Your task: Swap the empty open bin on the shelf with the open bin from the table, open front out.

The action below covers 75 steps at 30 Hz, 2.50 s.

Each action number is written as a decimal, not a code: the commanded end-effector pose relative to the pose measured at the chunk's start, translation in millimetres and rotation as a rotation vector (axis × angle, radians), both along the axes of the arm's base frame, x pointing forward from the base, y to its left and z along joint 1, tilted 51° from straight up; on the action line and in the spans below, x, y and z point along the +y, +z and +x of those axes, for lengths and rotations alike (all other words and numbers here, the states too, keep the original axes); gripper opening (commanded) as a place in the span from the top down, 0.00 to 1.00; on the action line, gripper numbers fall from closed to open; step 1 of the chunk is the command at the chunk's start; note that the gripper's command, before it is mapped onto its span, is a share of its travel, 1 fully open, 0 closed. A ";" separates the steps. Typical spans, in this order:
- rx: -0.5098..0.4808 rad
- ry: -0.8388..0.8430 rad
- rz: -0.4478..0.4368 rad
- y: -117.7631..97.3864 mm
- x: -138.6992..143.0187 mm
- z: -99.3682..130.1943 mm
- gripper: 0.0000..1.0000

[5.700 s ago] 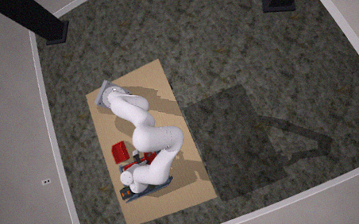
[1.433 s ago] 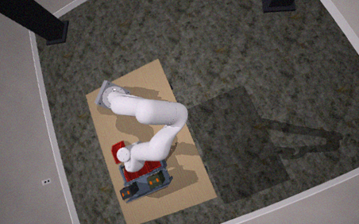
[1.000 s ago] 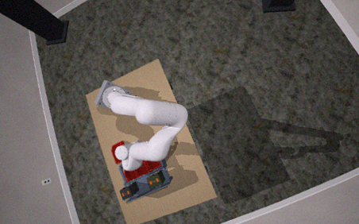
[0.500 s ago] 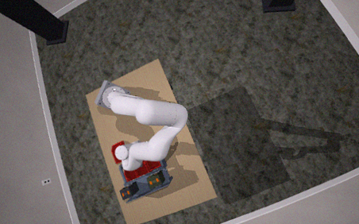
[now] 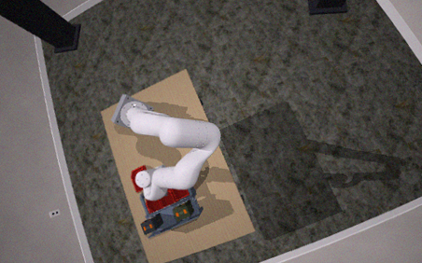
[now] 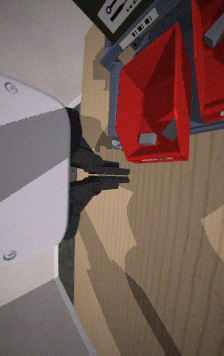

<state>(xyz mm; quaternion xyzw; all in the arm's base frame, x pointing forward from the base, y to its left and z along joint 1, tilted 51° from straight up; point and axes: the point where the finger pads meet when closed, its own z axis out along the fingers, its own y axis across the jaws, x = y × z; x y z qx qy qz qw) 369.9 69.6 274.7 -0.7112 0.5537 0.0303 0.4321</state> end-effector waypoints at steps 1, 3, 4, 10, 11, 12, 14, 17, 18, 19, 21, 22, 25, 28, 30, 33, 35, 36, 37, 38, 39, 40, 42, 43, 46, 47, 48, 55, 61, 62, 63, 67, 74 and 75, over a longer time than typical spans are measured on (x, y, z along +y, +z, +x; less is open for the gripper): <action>-0.001 0.000 0.000 -1.9 2.0 1.8 1.00; -0.001 0.000 0.000 -3.7 3.8 3.0 1.00; -0.001 0.000 0.000 -4.8 4.9 3.8 1.00; -0.001 0.000 0.000 -10.0 10.2 7.3 1.00; -0.001 0.000 0.000 -11.5 11.8 8.4 1.00; -0.001 0.000 0.000 -13.1 13.5 9.5 1.00; -0.001 0.000 0.000 -16.6 17.0 11.9 1.00; -0.001 0.000 0.000 -22.3 22.8 15.8 1.00; -0.001 0.000 0.000 -24.3 24.9 17.2 1.00; -0.001 0.000 0.000 -26.4 27.0 18.6 1.00; -0.001 0.000 0.000 -30.6 31.2 21.5 1.00; -0.001 0.000 0.000 -32.7 33.4 23.0 1.00; -0.001 0.000 0.000 -39.1 39.9 27.3 1.00; -0.001 0.000 0.000 -41.2 42.0 28.8 1.00; -0.001 0.000 0.000 -45.3 46.2 31.6 1.00; -0.001 0.000 0.000 -51.1 52.2 35.6 1.00; -0.001 0.000 0.000 -54.7 55.8 38.1 1.00; -0.001 0.000 0.000 -56.4 57.5 39.2 1.00; -0.001 0.000 0.000 -57.9 59.1 40.3 1.00; -0.001 0.000 0.000 -59.4 60.6 41.3 1.00; -0.001 0.000 0.000 -60.8 62.0 42.3 1.00; -0.001 0.000 0.000 -62.1 63.3 43.1 1.00; -0.001 0.000 0.000 -64.3 65.6 44.6 1.00; -0.001 0.000 0.000 -64.3 65.6 44.6 1.00; -0.001 0.000 0.000 -66.0 67.3 45.8 1.00; -0.001 0.000 0.000 -66.7 68.0 46.3 1.00; -0.001 0.000 0.000 -67.3 68.6 46.7 1.00; -0.001 0.000 0.000 -68.8 70.1 47.7 1.00; -0.001 0.000 0.000 -68.8 70.2 47.7 1.00; -0.001 0.000 0.000 -68.8 70.2 47.7 1.00; -0.001 0.000 0.000 -68.8 70.2 47.7 1.00; -0.001 0.000 0.000 -68.8 70.2 47.7 1.00; -0.001 0.000 0.000 -68.0 70.2 48.8 1.00; -0.001 0.000 0.000 -67.4 70.2 49.6 1.00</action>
